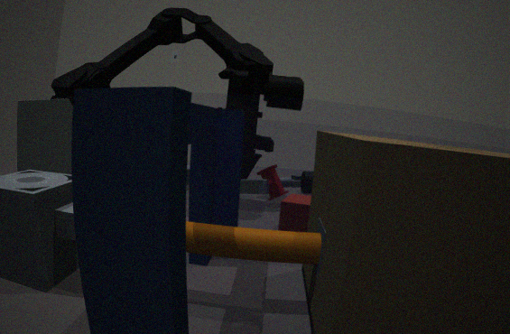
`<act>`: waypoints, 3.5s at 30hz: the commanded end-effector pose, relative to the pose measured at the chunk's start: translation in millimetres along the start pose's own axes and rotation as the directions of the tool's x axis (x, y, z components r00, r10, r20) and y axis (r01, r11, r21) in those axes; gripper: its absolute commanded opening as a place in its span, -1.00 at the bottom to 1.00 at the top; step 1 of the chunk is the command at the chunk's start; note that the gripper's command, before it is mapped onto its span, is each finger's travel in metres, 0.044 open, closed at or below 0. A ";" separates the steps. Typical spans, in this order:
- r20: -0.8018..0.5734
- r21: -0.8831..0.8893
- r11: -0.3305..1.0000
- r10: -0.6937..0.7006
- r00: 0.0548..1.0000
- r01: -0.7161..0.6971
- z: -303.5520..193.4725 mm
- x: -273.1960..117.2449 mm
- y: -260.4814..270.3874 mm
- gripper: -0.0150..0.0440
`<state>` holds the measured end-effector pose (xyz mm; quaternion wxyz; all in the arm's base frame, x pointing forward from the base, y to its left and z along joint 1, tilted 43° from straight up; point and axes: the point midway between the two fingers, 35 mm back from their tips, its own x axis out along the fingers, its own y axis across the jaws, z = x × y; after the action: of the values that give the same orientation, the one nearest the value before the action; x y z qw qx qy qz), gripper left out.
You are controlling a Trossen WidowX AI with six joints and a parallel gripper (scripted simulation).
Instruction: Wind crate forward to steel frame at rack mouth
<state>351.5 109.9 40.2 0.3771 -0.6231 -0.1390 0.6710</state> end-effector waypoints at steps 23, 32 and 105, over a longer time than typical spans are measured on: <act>-0.025 -0.002 1.000 -0.005 1.000 0.005 4.5 -140.5 0.5 -0.49; -0.056 0.358 0.934 0.025 0.998 -0.003 -16.6 -146.3 46.3 -0.49; -0.018 -0.039 -0.993 0.110 0.994 0.109 40.5 -142.1 381.8 -0.49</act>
<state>176.3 -228.5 -103.5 -0.6210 -0.3715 -0.6819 -0.1069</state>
